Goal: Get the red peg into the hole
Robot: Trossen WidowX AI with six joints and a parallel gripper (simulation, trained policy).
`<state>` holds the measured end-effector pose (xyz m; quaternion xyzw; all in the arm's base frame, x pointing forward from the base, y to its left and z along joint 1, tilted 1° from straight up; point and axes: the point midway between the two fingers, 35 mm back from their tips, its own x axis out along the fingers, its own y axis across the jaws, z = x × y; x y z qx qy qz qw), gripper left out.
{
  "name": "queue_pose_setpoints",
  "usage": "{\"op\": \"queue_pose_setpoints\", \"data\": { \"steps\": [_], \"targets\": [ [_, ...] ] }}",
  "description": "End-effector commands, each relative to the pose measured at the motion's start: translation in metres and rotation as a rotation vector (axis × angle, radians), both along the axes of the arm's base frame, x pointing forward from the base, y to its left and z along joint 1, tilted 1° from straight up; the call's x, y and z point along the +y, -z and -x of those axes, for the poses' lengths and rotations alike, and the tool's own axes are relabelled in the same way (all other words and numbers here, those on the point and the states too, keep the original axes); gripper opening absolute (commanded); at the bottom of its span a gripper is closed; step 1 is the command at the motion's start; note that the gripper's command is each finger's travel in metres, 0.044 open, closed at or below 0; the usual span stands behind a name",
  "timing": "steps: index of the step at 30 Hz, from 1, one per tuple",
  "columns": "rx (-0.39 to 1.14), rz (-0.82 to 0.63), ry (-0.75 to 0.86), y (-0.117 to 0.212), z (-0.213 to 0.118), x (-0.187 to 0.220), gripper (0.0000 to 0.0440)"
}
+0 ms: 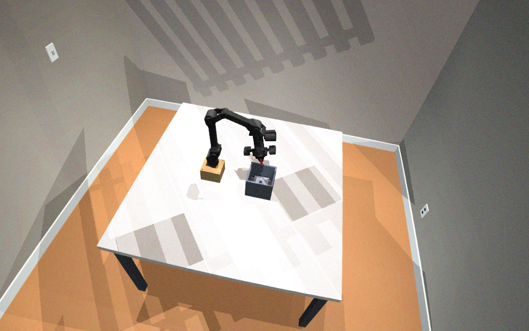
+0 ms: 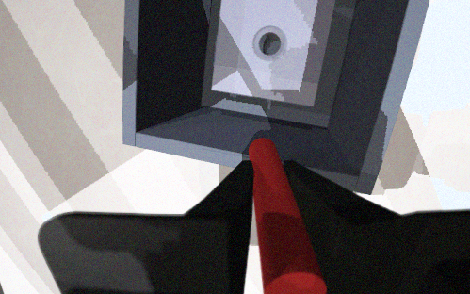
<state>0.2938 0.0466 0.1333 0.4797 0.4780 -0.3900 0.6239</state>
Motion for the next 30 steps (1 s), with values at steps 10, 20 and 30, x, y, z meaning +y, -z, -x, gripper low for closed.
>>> {"op": "queue_pose_setpoints", "data": {
  "steps": [10,20,30],
  "targets": [
    [0.059,0.013,0.006,0.013,-0.006,-0.024,0.0000],
    [0.102,0.004,0.008,0.037,-0.011,-0.038,0.0000],
    [0.121,-0.016,0.002,0.059,-0.020,-0.045,0.0000]
  ]
}}
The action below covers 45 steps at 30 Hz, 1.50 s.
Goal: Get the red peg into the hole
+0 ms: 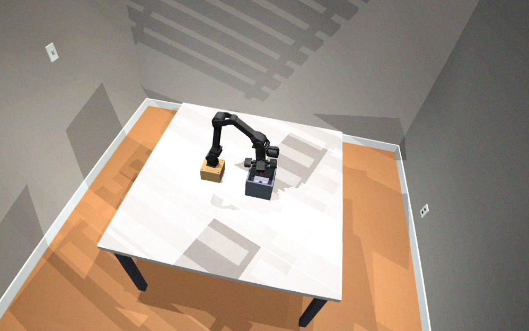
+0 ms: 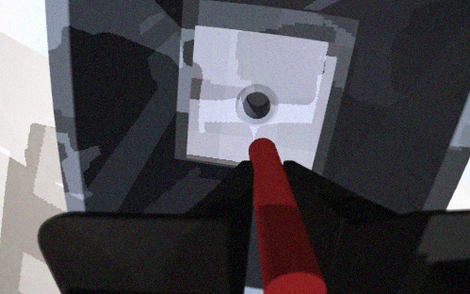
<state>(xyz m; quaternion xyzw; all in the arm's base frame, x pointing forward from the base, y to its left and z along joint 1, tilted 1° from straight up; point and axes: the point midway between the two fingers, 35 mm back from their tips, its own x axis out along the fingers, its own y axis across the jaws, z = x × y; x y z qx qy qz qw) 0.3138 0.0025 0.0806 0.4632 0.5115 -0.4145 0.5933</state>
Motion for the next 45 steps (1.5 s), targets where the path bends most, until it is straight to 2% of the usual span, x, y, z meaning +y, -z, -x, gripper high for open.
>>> {"op": "queue_pose_setpoints", "data": {
  "steps": [1,18,20,25,26,32,39,45],
  "targets": [
    [0.014,-0.005,-0.005,0.009,0.000,-0.002,0.0000],
    [0.045,-0.001,-0.049,0.045,-0.009,-0.011,0.0002],
    [0.052,0.003,-0.055,0.047,-0.010,-0.012,0.0017],
    [0.073,0.004,-0.071,0.054,-0.011,-0.012,0.0095],
    [0.076,-0.001,-0.072,0.055,-0.011,-0.012,0.0099],
    [0.110,-0.080,-0.063,0.049,-0.006,0.000,0.0096],
    [0.164,-0.164,-0.051,0.031,0.006,0.015,0.0048],
    [0.197,-0.215,-0.030,0.019,0.015,0.025,0.0028]
  ]
}}
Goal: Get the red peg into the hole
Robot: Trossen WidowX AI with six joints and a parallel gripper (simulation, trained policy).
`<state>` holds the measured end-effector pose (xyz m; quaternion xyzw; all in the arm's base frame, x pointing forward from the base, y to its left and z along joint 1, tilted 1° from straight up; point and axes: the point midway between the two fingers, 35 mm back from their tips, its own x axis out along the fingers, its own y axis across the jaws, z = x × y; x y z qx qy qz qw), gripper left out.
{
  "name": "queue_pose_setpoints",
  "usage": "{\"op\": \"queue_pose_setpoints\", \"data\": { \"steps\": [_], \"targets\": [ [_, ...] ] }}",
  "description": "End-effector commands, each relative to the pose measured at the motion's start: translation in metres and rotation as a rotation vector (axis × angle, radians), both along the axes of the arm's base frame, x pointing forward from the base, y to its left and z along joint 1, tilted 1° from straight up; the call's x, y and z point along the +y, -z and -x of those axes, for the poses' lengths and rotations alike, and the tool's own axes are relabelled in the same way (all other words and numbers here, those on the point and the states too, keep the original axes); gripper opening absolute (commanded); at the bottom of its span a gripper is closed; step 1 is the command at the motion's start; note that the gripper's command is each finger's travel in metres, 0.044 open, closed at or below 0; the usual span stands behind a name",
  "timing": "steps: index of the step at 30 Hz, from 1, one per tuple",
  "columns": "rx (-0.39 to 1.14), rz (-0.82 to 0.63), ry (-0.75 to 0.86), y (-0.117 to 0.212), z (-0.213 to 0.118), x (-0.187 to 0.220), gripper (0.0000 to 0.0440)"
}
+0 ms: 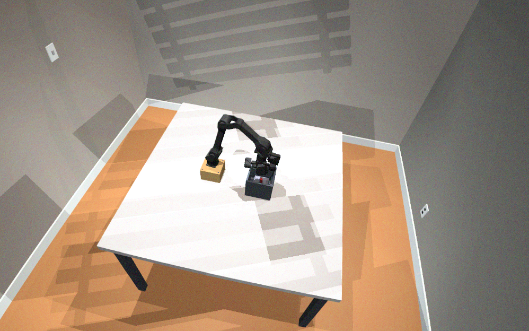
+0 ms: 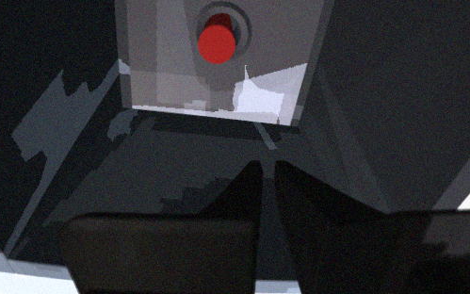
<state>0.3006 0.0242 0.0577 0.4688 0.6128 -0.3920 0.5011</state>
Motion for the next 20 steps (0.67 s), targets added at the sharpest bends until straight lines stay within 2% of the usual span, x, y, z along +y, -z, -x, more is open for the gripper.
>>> {"op": "queue_pose_setpoints", "data": {
  "steps": [1,3,6,20],
  "targets": [
    [0.014,-0.020,0.013,-0.005,0.003,0.004,0.0026],
    [0.026,-0.030,0.022,-0.006,0.005,0.007,0.0026],
    [0.012,-0.048,0.030,-0.017,-0.002,0.005,0.0000],
    [-0.068,-0.182,0.060,-0.056,-0.031,-0.001,0.0014]
  ]
}}
